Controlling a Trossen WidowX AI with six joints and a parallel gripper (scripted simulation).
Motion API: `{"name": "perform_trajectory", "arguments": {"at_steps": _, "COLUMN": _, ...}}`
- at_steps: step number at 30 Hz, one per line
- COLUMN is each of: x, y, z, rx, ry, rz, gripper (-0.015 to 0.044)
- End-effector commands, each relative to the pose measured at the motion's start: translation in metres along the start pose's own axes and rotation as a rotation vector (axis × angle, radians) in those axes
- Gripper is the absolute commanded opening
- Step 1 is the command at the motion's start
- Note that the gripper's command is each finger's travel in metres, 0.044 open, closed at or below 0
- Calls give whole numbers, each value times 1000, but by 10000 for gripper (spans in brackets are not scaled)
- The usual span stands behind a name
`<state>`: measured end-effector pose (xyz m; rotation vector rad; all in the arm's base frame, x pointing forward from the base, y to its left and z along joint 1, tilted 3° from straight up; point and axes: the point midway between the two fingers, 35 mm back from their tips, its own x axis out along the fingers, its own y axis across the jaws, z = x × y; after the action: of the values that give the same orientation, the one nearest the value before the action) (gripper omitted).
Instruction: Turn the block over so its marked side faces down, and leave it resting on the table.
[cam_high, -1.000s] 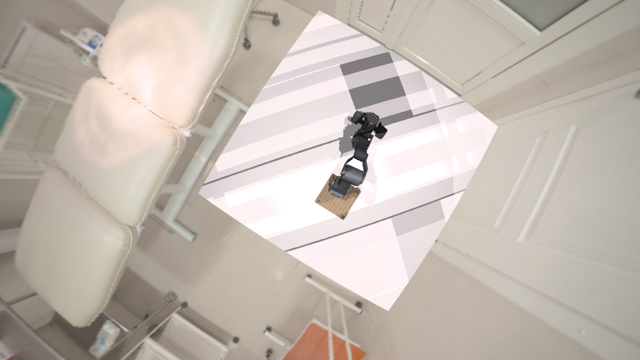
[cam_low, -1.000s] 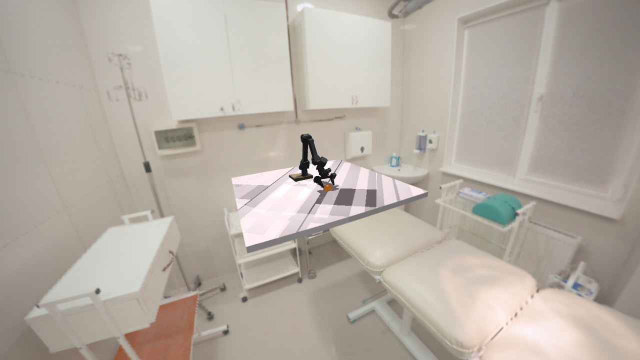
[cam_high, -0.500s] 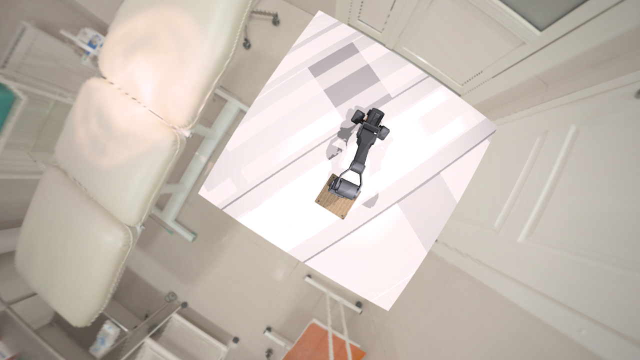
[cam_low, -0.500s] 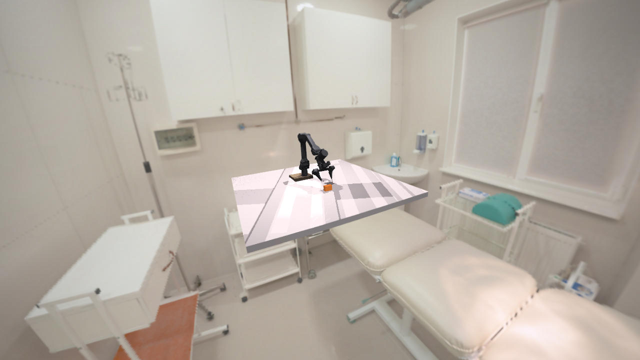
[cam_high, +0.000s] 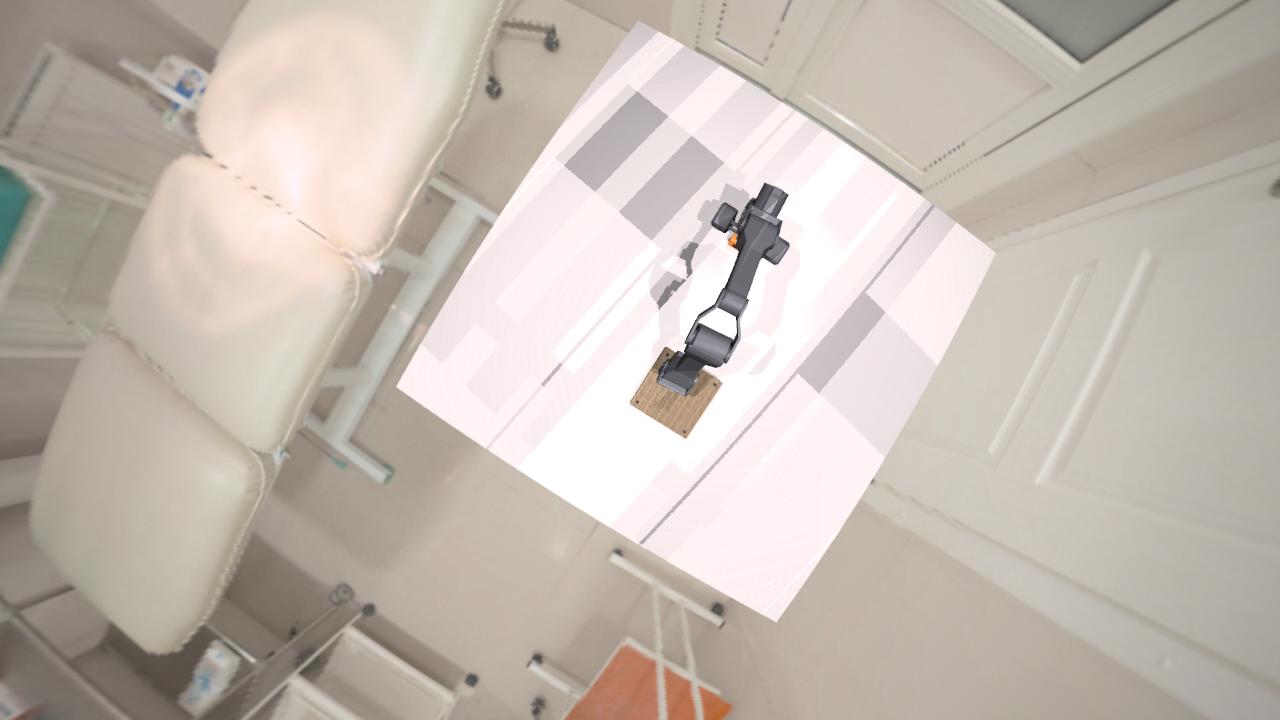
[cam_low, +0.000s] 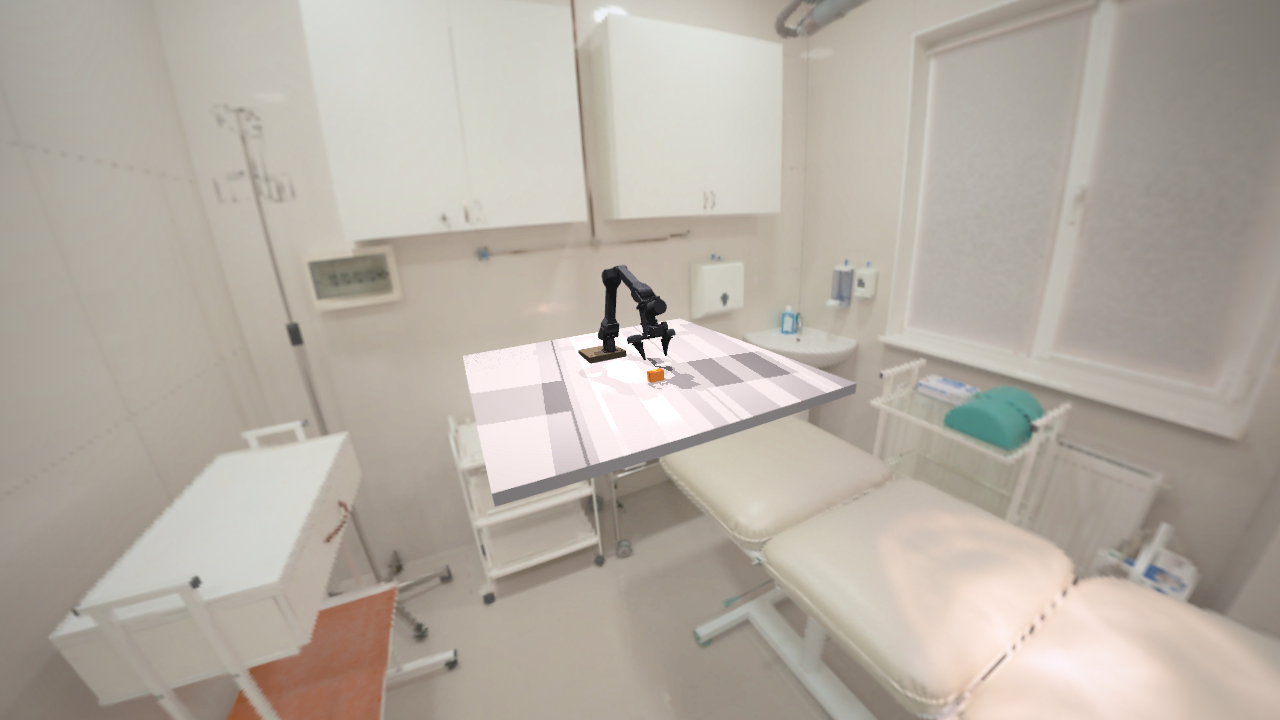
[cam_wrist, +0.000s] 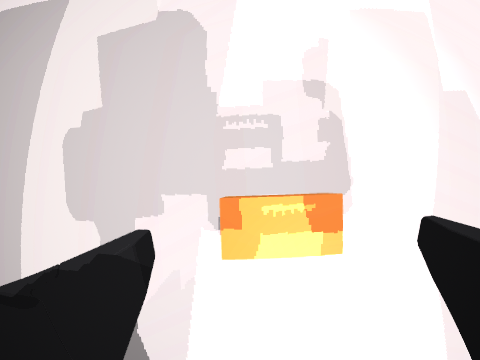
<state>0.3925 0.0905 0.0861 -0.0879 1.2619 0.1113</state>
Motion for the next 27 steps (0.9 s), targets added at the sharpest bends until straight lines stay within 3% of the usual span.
{"name": "perform_trajectory", "arguments": {"at_steps": 1, "x": -1, "y": 0, "z": 6, "rx": -1, "ry": 116, "rz": 2, "gripper": 440}}
{"name": "perform_trajectory", "arguments": {"at_steps": 9, "x": -11, "y": -1, "z": 12, "rx": 3, "ry": 330, "rz": 6, "gripper": 440}}
{"name": "perform_trajectory", "arguments": {"at_steps": 27, "x": 36, "y": -1, "z": -4, "rx": 3, "ry": 335, "rz": 6, "gripper": 440}}
